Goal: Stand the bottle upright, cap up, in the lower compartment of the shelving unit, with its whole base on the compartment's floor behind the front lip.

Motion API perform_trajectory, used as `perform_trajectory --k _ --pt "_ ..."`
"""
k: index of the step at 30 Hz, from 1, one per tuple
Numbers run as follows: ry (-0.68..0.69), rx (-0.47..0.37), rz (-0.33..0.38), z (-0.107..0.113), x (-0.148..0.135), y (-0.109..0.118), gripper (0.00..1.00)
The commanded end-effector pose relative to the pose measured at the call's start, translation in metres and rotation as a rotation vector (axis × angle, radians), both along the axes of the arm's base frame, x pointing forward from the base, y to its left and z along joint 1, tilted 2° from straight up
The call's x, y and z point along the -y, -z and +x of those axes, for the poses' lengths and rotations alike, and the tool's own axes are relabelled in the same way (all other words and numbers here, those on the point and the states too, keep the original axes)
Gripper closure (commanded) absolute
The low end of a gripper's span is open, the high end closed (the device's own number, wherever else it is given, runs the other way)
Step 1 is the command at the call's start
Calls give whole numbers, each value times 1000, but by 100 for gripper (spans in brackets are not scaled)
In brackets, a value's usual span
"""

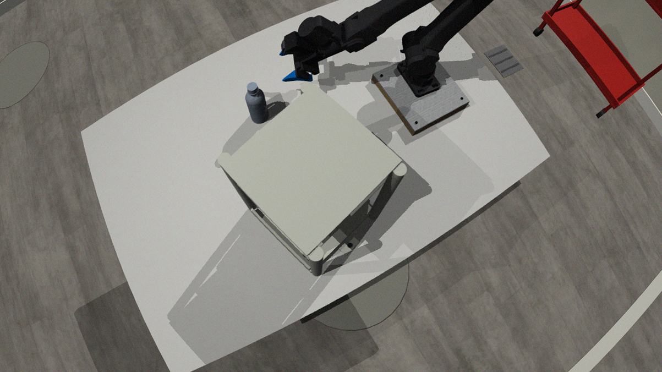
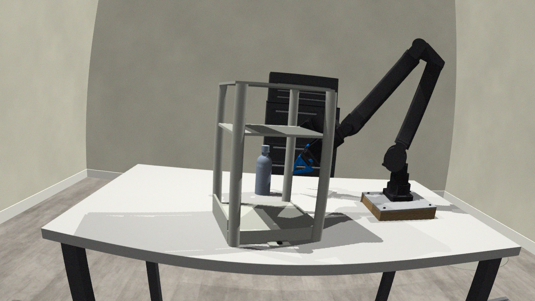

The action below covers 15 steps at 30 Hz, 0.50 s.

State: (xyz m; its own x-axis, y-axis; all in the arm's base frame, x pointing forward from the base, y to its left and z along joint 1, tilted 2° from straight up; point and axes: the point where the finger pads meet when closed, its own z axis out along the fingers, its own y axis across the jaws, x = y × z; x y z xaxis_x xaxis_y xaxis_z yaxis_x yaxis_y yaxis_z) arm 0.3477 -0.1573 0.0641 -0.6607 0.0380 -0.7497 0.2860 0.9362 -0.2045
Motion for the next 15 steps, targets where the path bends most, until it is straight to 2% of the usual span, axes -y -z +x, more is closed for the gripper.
perform_trajectory --k 1,13,15 --pt "32 71 27 0 -7 -6 16" --pt "-1 231 135 -47 -65 10 16" --pt "-16 266 138 -47 -70 6 16"
